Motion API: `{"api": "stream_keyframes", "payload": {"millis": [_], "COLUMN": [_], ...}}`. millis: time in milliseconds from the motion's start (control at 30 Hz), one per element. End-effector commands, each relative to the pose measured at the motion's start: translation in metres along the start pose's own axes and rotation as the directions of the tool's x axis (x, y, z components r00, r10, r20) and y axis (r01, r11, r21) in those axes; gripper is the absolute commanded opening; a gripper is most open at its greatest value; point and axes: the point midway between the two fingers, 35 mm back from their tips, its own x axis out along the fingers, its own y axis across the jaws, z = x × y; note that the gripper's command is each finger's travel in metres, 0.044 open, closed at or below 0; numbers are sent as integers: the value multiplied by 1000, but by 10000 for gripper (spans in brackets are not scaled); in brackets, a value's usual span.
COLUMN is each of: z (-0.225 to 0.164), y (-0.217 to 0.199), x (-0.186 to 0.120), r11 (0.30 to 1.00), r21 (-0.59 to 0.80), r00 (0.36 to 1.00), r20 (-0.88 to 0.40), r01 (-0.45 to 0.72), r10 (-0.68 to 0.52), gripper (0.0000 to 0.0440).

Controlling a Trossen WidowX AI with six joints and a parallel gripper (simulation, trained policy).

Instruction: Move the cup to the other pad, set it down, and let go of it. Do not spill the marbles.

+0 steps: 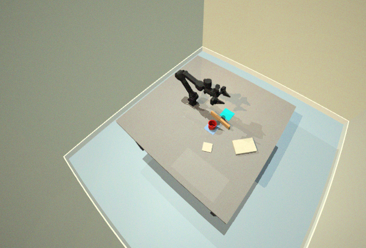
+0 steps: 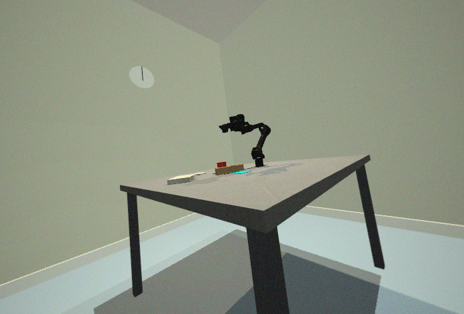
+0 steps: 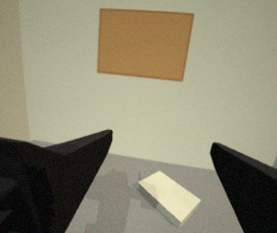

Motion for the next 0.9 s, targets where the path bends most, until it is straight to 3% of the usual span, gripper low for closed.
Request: {"api": "stream_keyframes", "payload": {"millis": [0, 367, 433, 867], "z": [-1, -15, -18, -33], "y": [-1, -1, 0, 13], "x": [0, 4, 6, 16], "r11": [1000, 999, 999, 993], "r21": [2, 35, 42, 115], "r00": [1000, 992, 988, 941], "r20": [-6, -126, -154, -337], "r01": [4, 30, 31, 24], "r10": [-4, -26, -24, 16], "gripper": [374, 86, 54, 99]}}
